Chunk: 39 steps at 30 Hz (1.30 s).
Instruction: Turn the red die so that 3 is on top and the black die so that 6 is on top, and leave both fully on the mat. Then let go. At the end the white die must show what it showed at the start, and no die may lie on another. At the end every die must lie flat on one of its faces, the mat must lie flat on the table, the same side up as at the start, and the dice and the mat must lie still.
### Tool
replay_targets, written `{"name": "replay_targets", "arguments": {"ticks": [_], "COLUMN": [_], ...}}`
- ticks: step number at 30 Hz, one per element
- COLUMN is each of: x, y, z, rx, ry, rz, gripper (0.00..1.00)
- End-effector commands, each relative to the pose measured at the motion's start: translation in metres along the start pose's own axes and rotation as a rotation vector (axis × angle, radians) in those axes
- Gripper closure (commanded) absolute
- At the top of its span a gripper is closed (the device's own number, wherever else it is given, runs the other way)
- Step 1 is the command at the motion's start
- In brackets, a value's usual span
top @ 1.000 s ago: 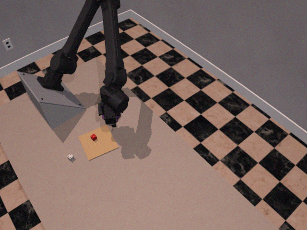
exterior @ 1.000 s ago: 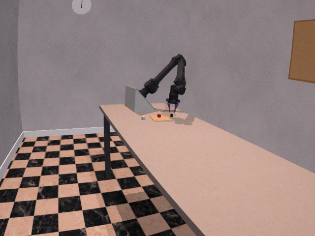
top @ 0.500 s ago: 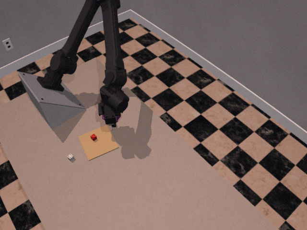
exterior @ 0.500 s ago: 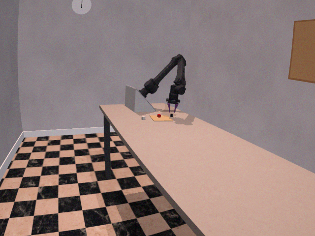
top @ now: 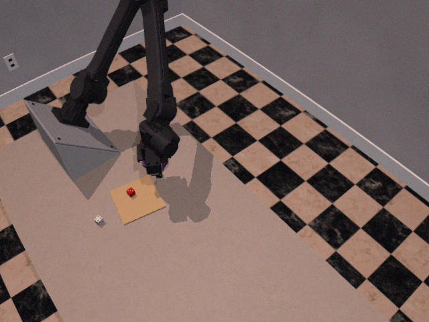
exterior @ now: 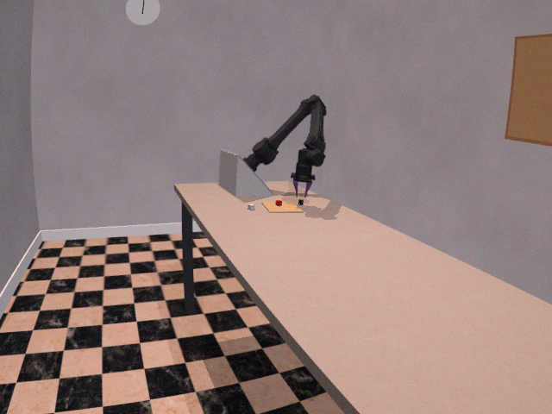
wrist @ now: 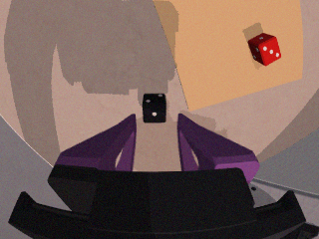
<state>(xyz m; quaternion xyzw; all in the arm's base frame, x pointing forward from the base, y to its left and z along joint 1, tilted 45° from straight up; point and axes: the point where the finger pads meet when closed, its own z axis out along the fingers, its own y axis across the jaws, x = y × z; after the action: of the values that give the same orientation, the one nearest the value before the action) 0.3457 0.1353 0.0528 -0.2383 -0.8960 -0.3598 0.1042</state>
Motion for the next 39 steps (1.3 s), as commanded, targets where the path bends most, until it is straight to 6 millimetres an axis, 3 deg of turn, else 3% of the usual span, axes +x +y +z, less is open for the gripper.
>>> {"name": "replay_targets", "arguments": {"ticks": [1,39], "x": [-0.0085,-0.0107], "y": [0.0,0.0023], "z": [-0.0021,-0.0031], "rx": [-0.009,-0.011], "ry": [-0.018,-0.021], "rz": [0.002,-0.001], "gripper": [0.65,0.65]}}
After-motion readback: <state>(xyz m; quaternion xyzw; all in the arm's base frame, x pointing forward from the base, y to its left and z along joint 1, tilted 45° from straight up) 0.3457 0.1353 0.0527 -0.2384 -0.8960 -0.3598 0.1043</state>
